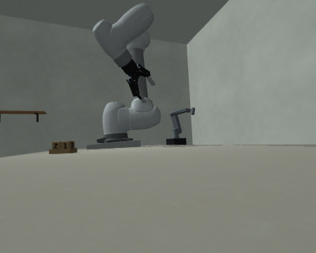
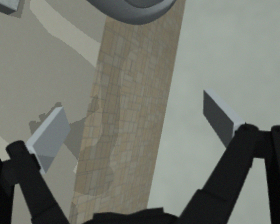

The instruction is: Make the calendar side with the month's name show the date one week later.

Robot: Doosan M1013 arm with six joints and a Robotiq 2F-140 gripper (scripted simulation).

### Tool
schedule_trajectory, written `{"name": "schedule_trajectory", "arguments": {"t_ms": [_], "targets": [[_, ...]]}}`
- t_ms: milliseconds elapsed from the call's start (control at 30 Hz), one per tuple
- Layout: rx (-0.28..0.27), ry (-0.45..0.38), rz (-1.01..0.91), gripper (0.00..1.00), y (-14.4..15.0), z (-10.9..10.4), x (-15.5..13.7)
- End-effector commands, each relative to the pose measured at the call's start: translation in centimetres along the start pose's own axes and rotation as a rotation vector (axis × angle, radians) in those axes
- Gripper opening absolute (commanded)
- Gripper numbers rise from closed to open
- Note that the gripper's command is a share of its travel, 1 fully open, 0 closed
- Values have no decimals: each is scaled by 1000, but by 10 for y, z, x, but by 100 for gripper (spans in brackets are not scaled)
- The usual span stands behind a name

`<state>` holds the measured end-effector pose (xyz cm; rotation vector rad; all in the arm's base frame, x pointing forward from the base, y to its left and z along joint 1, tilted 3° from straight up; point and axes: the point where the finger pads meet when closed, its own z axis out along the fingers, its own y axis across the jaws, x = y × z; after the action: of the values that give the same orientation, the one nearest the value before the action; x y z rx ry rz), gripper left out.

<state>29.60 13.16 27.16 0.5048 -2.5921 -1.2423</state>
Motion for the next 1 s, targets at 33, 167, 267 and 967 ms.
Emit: {"name": "schedule_trajectory", "arguments": {"t_ms": [33, 167, 267, 967], "targets": [[0, 0, 0, 100, 0, 0, 0], [0, 0, 0, 100, 0, 0, 0], [0, 0, 0, 100, 0, 0, 0], [415, -7, -199, 100, -191, -111, -30]]}}
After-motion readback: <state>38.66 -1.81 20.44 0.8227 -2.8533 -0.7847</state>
